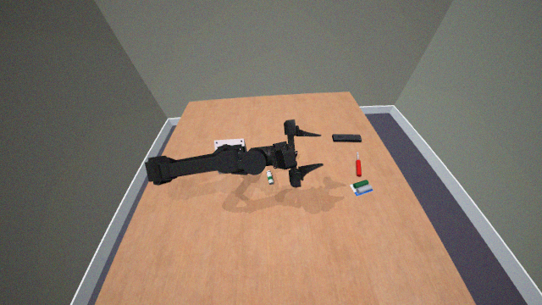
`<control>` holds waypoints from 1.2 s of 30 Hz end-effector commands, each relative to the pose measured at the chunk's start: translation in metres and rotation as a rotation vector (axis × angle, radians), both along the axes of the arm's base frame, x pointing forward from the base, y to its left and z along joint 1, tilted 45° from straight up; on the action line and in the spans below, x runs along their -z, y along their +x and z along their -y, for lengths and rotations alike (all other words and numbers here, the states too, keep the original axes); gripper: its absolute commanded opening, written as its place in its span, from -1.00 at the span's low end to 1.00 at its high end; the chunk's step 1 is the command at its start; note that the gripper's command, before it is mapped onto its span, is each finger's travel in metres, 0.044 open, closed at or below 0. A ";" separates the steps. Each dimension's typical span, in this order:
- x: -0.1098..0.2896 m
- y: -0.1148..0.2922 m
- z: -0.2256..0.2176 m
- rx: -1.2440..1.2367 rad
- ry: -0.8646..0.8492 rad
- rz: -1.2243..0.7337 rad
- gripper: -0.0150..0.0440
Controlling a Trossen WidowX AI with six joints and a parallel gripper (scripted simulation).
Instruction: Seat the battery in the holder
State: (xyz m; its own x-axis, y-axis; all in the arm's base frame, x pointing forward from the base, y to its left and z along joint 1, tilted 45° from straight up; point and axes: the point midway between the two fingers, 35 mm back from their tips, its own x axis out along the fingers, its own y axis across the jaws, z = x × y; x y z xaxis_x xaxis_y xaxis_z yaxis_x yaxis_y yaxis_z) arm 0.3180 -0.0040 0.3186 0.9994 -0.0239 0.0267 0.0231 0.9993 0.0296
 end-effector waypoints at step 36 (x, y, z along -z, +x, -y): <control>0.250 -0.133 0.084 -0.895 -1.819 -1.828 0.32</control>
